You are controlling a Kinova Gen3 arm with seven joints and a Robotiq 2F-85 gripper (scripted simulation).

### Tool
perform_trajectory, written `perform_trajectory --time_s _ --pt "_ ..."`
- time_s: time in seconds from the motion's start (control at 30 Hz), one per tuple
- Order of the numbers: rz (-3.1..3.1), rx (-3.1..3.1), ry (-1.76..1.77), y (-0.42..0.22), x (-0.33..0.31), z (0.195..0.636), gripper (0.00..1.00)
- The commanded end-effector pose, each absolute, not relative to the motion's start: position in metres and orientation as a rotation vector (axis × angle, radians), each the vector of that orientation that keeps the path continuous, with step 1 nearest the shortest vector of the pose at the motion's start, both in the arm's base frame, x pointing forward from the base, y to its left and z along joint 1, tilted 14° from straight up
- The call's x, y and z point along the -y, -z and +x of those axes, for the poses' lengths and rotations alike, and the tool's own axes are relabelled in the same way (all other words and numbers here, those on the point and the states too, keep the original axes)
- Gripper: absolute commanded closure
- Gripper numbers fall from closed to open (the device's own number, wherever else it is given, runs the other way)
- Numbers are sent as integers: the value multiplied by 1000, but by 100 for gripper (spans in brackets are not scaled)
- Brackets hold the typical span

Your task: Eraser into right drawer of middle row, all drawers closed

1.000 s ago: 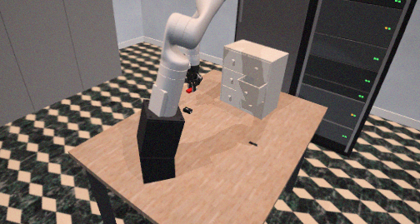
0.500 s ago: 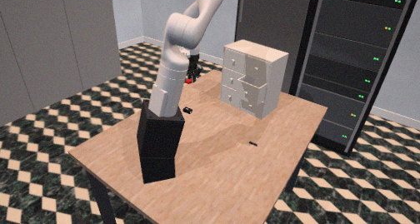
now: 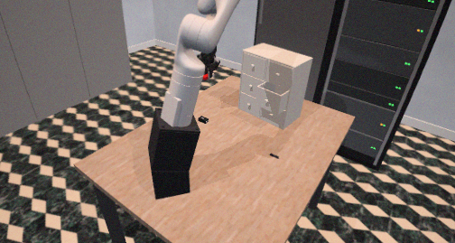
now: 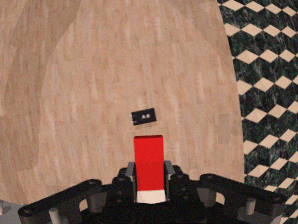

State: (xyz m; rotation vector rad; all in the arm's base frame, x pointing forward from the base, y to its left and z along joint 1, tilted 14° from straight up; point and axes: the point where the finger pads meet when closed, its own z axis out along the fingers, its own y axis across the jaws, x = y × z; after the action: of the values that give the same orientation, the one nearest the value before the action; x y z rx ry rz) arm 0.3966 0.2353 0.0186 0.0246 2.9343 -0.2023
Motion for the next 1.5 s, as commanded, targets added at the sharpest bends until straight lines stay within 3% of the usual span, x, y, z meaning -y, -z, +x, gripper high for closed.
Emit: perform_trajectory --time_s 0.0,1.47 --pt "31 -2919 190 -32 -237 400 81" --pt "29 -2901 191 -42 -239 398 81"
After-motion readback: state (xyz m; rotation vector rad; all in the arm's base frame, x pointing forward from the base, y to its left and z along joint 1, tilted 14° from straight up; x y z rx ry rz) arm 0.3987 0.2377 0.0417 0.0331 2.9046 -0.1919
